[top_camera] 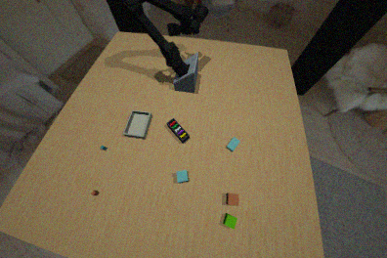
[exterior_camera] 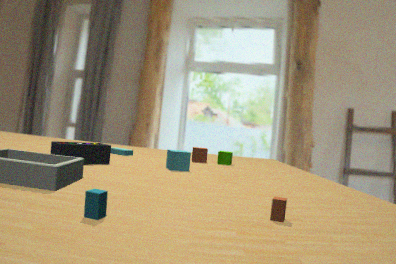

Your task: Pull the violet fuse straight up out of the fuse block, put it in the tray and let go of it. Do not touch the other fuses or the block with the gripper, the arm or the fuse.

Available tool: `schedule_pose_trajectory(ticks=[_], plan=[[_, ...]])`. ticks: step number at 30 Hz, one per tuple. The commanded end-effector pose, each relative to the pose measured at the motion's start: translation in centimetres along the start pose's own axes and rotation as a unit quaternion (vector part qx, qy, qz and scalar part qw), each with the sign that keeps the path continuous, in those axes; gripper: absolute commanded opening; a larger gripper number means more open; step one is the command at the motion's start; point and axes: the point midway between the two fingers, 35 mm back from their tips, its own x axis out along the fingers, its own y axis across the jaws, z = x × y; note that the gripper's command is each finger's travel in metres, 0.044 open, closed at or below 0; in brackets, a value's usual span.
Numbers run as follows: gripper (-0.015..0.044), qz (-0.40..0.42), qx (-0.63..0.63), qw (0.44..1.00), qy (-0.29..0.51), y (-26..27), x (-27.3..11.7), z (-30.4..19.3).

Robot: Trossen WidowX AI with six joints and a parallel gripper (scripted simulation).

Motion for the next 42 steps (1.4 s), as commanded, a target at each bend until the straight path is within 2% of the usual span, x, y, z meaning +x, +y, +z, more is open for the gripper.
schedule_pose_trajectory(ticks=[1,4,9,13,17,24,31,37,42], plan=[[0.0137,-0.005,0.004,1.000,0.000,-0.2,-0.2,0.0],[0.0073,-0.077,0.062,0.995,0.000,-2.7,-2.5,0.2],[0.0073,-0.223,0.199,0.954,-0.022,-7.2,-9.0,-0.1],[0.0073,-0.326,0.315,0.890,-0.058,-9.5,-15.0,-1.4],[0.0073,-0.411,0.428,0.798,-0.107,-10.4,-21.4,-3.6],[0.0073,-0.506,0.589,0.596,-0.205,-8.4,-31.4,-9.4],[0.0073,-0.535,0.704,0.359,-0.297,-2.7,-38.5,-16.7],[0.0073,-0.512,0.770,0.113,-0.363,4.3,-41.8,-23.8],[0.0073,-0.459,0.788,-0.087,-0.401,10.8,-41.9,-29.4]])
